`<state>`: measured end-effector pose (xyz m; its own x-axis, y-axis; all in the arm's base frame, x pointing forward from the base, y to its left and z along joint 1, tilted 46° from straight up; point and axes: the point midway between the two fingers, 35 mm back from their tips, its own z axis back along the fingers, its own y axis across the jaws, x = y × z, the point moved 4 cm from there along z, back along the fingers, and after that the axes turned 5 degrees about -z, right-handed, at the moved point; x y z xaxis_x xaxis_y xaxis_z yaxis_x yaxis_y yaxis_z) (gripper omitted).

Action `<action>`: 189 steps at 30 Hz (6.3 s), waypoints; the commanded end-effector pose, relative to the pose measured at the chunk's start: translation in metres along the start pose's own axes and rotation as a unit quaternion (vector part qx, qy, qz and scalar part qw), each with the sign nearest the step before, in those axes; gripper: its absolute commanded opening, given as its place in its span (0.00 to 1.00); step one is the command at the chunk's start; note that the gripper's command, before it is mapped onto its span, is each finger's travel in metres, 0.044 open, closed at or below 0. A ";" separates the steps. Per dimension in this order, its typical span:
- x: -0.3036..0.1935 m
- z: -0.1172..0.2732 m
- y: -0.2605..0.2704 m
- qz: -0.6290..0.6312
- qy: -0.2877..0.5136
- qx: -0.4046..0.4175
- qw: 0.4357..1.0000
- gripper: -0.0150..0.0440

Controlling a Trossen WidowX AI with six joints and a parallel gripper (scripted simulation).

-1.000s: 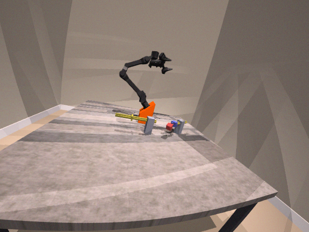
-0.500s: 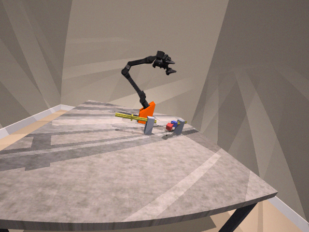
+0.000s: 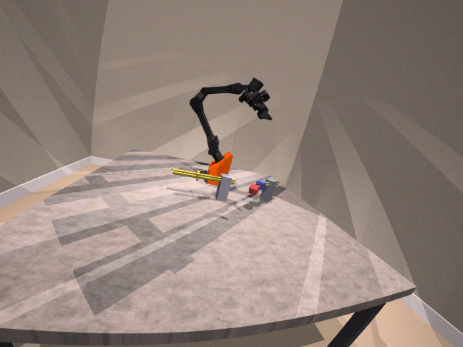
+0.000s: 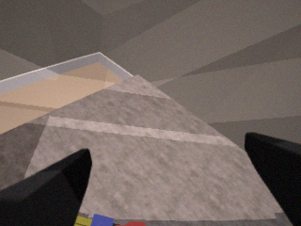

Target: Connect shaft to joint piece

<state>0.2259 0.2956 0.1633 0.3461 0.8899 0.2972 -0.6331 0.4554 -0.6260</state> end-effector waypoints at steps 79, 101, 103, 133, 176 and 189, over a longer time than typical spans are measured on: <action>-0.212 -0.241 -0.070 -0.637 0.439 -0.303 0.556 1.00; -0.277 -0.273 -0.035 -0.637 0.439 -0.303 0.556 1.00; -0.275 -0.270 -0.021 -0.637 0.439 -0.303 0.556 1.00; -0.294 -0.274 0.022 -0.637 0.440 -0.303 0.556 1.00; -0.296 -0.275 0.022 -0.637 0.440 -0.303 0.556 0.56; -0.296 -0.275 0.022 -0.637 0.440 -0.303 0.556 0.56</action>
<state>0.2996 0.0350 -0.1362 0.6179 -0.6237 0.4788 0.7723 0.3673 -0.5183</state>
